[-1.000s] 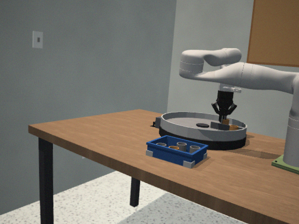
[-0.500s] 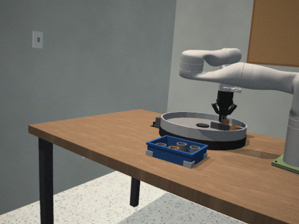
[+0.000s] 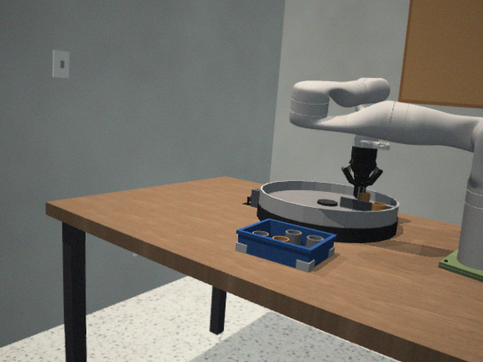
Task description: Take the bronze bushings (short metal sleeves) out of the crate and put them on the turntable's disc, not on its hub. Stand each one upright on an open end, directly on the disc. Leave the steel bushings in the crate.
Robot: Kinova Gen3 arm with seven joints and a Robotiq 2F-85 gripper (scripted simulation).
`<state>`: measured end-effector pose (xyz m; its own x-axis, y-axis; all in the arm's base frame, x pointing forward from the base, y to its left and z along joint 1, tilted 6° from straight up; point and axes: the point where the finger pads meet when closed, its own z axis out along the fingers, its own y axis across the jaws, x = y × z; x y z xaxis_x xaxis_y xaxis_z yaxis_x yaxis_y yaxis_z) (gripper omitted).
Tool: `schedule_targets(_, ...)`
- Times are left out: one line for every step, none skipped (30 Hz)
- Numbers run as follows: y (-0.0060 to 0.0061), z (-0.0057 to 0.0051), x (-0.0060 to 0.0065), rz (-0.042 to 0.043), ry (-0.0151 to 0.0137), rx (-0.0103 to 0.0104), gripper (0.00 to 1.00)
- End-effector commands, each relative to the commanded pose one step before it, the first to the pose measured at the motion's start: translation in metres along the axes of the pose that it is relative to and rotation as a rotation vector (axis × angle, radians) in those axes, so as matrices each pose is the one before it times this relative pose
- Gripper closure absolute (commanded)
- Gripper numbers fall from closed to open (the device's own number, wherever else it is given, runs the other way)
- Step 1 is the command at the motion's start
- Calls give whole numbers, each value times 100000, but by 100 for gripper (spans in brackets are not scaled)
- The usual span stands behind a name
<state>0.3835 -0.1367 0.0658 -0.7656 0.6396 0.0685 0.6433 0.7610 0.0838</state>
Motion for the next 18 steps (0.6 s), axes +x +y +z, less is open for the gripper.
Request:
schedule_targets(-38,126,-81,-1070,-611,121,100)
schedule_targets(-1,7,2,6,2,-1,100)
schedule_targets(0,0,0,0,0,0,100)
schedule_targets(0,0,0,0,0,0,100)
schedule_targets(-1,10,2,5,2,-1,100)
schedule_targets(-2,14,3,9,3,-1,100)
schedule_targets(-2,18,3,8,2,-1,100)
schedule_targets(-1,21,2,6,2,-1,100)
schedule_targets(-1,25,2,5,2,-1,100)
schedule_targets(-1,28,2,5,1,0,100)
schedule_targets(-1,31,2,5,1,0,100)
schedule_targets(-1,33,2,4,1,0,100)
schedule_targets(-1,35,1,3,1,0,100)
schedule_targets(-1,36,1,2,1,0,100)
schedule_targets(-1,37,1,1,0,0,100)
schedule_targets(0,36,0,-2,0,0,100)
schedule_targets(0,36,0,-2,0,0,100)
schedule_targets(0,34,0,-2,0,0,100)
